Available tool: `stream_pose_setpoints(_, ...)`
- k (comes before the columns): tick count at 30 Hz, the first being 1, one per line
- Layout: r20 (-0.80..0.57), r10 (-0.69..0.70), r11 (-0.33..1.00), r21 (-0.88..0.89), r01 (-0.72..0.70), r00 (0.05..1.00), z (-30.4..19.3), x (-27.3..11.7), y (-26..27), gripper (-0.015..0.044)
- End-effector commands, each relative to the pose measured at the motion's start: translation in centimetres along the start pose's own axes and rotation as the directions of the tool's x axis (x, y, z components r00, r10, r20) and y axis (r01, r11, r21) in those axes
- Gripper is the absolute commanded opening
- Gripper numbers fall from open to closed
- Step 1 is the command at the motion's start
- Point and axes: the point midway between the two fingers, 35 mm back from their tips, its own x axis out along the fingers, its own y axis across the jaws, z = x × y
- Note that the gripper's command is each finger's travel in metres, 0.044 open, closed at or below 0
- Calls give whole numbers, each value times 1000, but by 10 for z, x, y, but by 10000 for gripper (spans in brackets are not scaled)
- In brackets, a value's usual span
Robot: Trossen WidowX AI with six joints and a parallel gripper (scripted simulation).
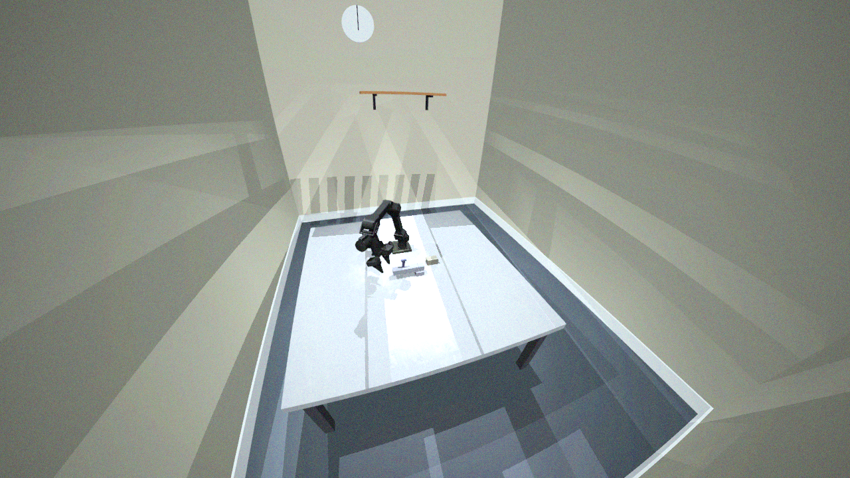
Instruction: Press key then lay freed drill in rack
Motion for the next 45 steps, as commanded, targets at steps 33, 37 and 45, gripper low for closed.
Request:
stream_pose_setpoints(33,-385,123,522,809,271,915,56,27,128,0)
stream_pose_setpoints(37,-376,121,534,805,259,919,58,26,125,0)
stream_pose_setpoints(45,-385,123,523,808,270,915,53,35,128,0)
